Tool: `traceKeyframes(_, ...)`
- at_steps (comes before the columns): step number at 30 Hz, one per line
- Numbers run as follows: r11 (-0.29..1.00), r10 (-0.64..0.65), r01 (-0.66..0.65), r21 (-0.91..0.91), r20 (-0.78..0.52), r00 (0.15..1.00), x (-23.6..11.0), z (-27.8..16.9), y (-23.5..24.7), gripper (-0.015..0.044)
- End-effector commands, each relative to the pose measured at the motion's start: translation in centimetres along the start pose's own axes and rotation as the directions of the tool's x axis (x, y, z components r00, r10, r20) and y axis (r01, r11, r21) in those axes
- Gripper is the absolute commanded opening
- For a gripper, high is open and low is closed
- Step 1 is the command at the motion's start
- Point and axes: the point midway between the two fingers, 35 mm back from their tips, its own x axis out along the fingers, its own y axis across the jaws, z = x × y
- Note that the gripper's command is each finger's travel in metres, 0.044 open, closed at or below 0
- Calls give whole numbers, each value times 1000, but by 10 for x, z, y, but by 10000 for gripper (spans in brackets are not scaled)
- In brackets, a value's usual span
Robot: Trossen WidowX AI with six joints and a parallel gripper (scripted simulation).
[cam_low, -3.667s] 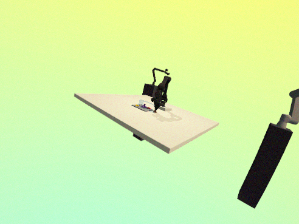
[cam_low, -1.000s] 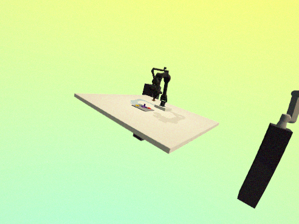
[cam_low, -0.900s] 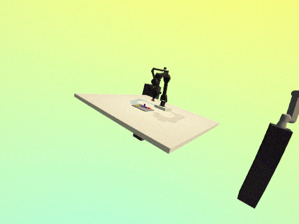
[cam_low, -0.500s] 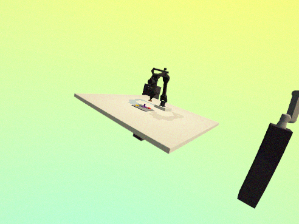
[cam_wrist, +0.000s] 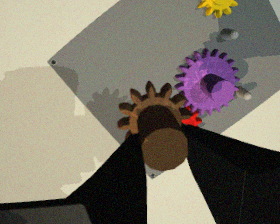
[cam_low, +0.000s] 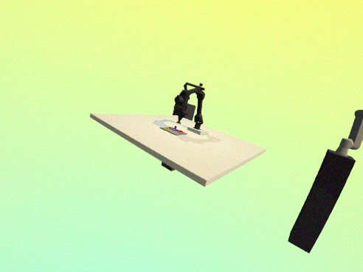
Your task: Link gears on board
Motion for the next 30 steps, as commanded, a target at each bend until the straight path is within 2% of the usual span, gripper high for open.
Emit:
traceKeyframes(1,1000,-3,3,-4,3,1000,4,6,-10,0)
traceKeyframes(30,1000,-9,9,-11,4,1000,34,34,-78,0)
